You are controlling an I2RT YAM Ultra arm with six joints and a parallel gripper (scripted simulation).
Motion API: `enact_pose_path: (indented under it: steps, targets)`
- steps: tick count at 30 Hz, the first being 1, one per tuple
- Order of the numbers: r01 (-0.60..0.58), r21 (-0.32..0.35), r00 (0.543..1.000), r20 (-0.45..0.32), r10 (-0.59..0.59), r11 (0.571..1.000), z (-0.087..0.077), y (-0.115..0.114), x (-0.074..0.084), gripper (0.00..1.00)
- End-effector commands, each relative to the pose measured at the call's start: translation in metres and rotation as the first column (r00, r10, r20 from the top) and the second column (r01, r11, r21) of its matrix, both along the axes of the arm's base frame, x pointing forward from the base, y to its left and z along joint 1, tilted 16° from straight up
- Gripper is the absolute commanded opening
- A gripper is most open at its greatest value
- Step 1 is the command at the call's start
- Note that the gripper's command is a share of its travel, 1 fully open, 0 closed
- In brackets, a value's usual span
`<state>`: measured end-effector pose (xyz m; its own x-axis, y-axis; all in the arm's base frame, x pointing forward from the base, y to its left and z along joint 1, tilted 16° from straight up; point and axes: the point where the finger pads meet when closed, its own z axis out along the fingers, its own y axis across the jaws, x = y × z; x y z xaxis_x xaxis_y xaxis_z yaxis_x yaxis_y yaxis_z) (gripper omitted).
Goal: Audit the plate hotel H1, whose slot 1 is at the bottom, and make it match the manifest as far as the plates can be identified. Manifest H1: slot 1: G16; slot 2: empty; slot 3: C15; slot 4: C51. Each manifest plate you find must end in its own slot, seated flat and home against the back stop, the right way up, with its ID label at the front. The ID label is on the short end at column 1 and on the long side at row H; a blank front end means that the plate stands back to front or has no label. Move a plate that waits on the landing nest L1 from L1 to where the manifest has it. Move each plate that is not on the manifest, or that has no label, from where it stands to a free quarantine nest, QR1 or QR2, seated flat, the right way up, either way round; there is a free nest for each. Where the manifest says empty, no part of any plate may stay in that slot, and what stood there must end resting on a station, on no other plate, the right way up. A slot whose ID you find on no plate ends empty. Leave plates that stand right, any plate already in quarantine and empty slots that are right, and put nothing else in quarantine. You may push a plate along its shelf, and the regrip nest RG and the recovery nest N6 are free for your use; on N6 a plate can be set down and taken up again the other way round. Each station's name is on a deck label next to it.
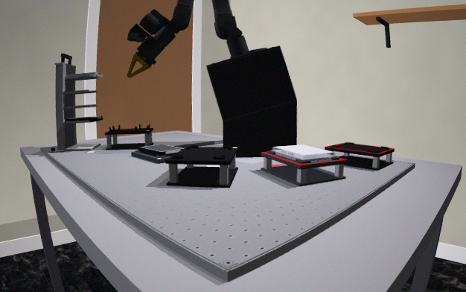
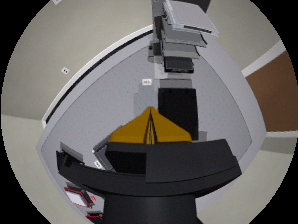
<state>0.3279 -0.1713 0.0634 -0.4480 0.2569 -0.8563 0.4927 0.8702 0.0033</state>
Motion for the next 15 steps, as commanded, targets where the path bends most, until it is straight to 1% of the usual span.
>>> enact_pose_path:
  steps: [1, 9, 11, 15]
  targets:
    - [0.081, 0.048, 0.997, -0.018, -0.08, 0.996, -0.001, 0.004, -0.003, 0.0]
    - [0.168, 0.14, 0.985, -0.065, -0.16, 0.976, -0.005, 0.03, -0.001, 0.0]
    - [0.168, 0.14, 0.985, -0.065, -0.16, 0.976, -0.005, 0.03, -0.001, 0.0]
    - [0.212, 0.184, 0.976, -0.091, -0.198, 0.96, -0.007, 0.044, 0.0, 0.0]
